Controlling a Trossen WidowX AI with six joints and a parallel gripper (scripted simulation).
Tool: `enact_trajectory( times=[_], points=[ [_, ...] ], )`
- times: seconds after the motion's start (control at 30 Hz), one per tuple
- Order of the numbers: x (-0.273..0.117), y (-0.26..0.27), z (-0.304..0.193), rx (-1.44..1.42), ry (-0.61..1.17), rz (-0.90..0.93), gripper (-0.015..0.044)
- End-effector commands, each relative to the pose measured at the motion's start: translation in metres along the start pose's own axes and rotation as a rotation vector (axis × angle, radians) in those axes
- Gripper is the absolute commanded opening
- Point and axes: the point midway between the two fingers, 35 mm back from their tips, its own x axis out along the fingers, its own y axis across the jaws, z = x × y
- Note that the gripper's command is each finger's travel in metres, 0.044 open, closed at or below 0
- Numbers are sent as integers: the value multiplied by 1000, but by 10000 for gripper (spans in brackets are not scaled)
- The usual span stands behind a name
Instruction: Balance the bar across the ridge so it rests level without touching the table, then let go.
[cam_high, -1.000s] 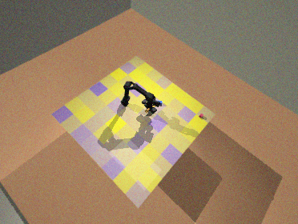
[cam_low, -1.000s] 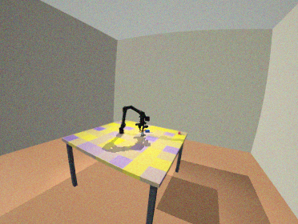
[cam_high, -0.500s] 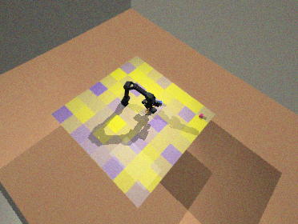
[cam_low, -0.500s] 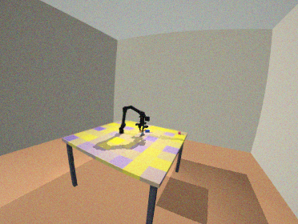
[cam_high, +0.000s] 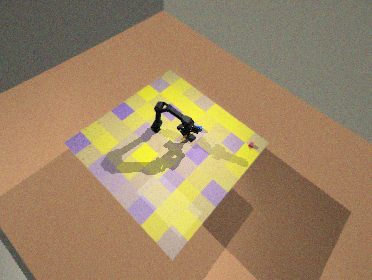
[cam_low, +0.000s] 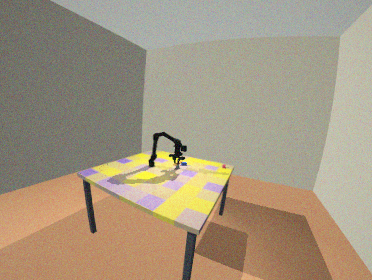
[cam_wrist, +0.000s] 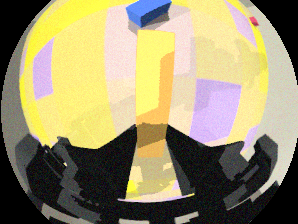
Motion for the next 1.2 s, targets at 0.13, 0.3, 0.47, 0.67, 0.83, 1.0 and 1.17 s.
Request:
enact_trajectory(
  times=[0.13, 0.3, 0.47, 0.67, 0.83, 1.0, 1.17],
  points=[
    [0, 0, 0, 0, 0, 0, 0],
    [0, 0, 0, 0, 0, 0, 0],
    [0, 0, 0, 0, 0, 0, 0],
    [0, 0, 0, 0, 0, 0, 0],
    [0, 0, 0, 0, 0, 0, 79],
    [0, 0, 0, 0, 0, 0, 167],
    [0, 0, 0, 0, 0, 0, 167]
  ],
)
